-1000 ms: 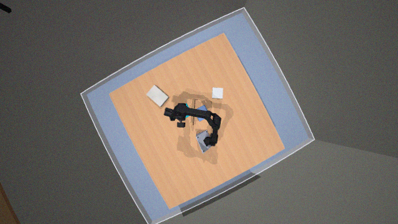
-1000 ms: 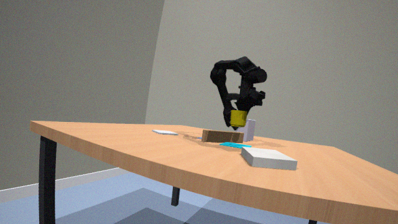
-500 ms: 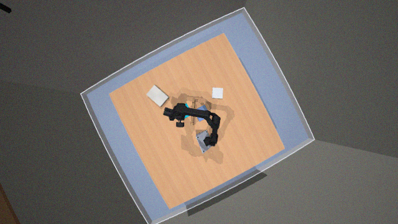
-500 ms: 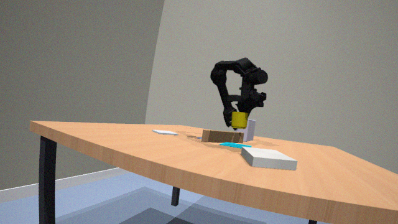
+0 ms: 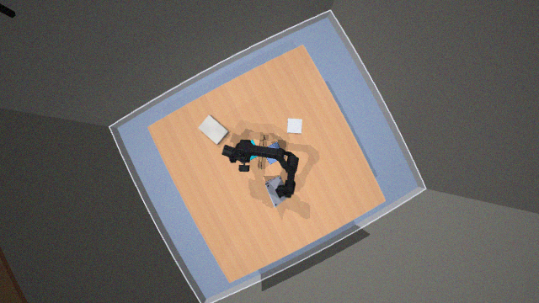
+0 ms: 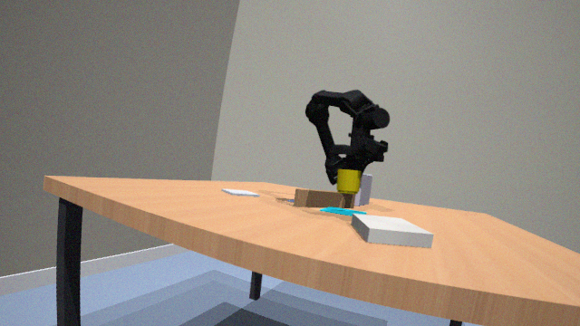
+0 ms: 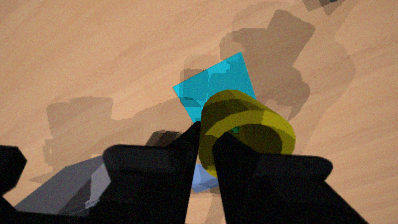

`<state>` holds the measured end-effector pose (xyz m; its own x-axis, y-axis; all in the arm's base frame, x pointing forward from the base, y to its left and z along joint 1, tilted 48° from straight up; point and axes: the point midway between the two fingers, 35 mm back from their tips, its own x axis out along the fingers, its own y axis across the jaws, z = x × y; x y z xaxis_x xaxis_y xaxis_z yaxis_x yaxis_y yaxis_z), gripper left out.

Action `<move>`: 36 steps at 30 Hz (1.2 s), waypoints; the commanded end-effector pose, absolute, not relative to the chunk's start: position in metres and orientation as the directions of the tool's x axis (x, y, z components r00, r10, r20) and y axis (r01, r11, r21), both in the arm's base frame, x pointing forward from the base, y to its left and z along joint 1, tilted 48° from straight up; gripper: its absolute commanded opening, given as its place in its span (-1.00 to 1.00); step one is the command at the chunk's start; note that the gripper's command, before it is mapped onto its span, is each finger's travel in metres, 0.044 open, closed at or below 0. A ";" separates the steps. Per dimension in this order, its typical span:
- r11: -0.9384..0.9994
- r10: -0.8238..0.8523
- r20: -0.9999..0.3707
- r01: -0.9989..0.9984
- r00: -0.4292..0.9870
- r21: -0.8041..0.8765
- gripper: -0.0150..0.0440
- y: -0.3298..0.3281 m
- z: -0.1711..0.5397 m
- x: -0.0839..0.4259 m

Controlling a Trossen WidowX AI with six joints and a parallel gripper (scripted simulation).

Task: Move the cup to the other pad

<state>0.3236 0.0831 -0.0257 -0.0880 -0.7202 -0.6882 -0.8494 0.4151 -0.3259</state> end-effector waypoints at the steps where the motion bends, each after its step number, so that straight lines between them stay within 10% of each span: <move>1: 0.413 -0.725 -0.682 -0.853 -0.097 -0.318 -0.49 0.075 -0.032 0.321; 36: 0.413 -0.726 -0.680 -0.853 -0.097 -0.319 -0.49 0.045 -0.059 0.316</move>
<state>0.3190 0.0500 -0.0561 -0.0888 -0.7221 -0.6861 -0.8491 0.4150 -0.3268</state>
